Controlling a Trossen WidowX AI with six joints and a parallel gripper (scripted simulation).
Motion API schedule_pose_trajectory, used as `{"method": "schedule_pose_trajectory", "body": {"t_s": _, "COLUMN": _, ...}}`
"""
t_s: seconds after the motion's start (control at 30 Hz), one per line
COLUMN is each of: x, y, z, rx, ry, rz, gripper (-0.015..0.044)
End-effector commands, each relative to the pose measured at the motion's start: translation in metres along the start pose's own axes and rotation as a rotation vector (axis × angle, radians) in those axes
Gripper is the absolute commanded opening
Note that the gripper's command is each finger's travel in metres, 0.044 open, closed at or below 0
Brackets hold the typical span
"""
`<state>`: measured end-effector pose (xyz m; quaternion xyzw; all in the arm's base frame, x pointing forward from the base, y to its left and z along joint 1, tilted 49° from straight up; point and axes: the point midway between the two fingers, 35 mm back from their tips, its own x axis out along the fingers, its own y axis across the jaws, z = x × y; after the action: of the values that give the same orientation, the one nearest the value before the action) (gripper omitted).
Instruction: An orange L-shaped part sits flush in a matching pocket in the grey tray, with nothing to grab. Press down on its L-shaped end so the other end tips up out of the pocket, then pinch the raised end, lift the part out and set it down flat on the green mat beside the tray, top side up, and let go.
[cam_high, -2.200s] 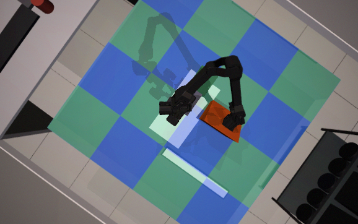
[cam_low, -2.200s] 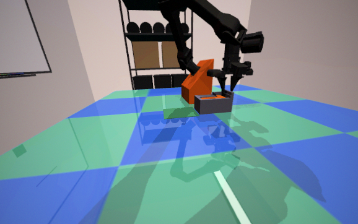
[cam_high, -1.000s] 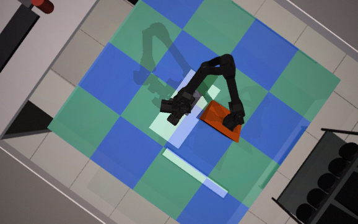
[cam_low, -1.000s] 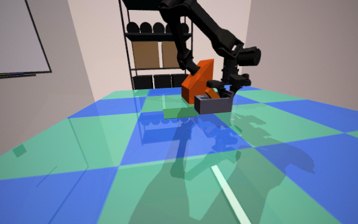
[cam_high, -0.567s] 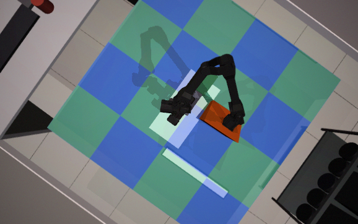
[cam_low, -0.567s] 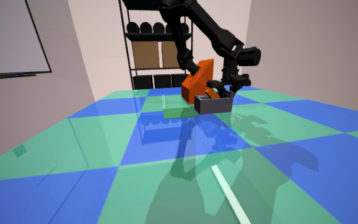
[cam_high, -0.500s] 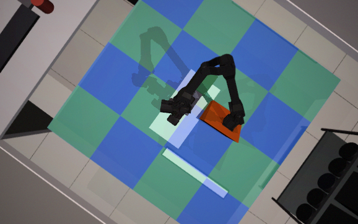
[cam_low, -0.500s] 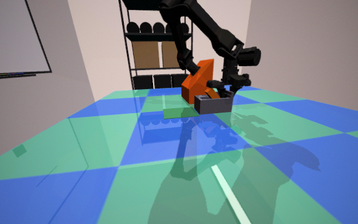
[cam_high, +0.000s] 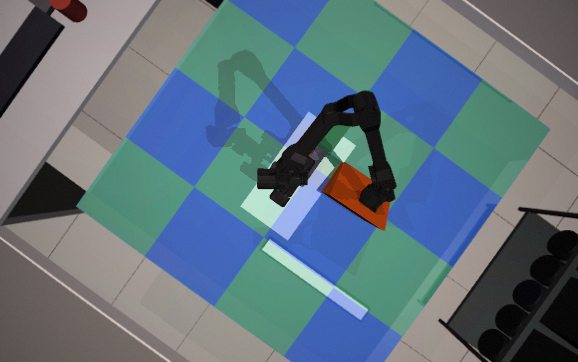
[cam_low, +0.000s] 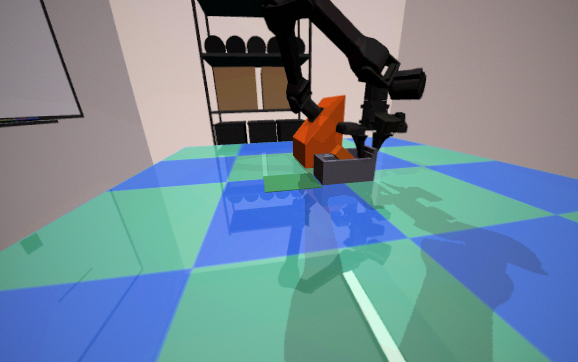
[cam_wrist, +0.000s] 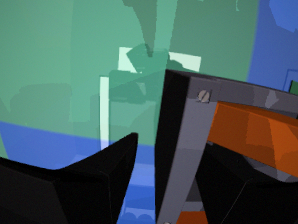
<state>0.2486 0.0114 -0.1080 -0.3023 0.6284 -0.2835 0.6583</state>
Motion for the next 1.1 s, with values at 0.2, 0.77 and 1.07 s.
{"method": "schedule_pose_trajectory", "body": {"t_s": 0.2, "x": -0.091, "y": -0.009, "z": 0.002, "rx": 0.012, "ry": -0.017, "rz": 0.014, "gripper": 0.018}}
{"method": "schedule_pose_trajectory", "body": {"t_s": 0.77, "x": -0.087, "y": -0.007, "z": 0.003, "rx": 0.004, "ry": -0.026, "rz": 0.012, "gripper": 0.018}}
{"method": "schedule_pose_trajectory", "body": {"t_s": 1.07, "x": -0.087, "y": -0.007, "z": 0.003, "rx": 0.004, "ry": -0.026, "rz": 0.012, "gripper": 0.018}}
